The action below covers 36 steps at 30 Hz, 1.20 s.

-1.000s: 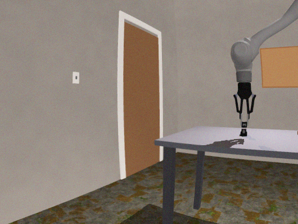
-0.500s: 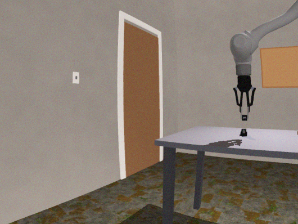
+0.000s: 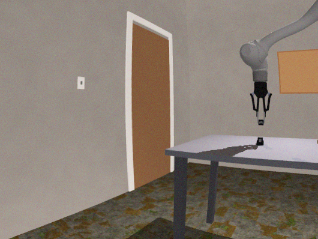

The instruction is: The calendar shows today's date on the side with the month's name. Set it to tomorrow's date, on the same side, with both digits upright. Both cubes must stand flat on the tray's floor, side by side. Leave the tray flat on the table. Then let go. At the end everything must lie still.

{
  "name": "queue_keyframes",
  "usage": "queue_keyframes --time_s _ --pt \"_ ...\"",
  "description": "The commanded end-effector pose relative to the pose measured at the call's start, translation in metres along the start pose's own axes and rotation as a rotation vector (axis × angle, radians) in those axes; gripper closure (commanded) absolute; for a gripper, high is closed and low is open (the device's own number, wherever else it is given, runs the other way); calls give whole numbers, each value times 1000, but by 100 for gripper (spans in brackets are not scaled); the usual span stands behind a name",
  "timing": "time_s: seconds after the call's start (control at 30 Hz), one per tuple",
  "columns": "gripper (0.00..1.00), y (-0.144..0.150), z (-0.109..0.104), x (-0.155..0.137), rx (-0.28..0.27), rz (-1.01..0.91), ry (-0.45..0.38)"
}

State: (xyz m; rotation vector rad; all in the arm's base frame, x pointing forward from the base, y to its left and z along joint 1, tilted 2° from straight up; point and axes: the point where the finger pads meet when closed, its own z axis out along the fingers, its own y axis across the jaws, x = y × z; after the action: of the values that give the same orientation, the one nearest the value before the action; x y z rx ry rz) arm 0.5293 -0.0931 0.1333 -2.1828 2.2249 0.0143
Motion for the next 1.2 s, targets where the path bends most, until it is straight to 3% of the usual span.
queue_keyframes --time_s 0.0,0.5,1.17 --pt "84 0 -1 11 0 4 -2" --pt "84 0 3 11 0 4 -2" --pt "84 -1 55 11 0 4 -2"
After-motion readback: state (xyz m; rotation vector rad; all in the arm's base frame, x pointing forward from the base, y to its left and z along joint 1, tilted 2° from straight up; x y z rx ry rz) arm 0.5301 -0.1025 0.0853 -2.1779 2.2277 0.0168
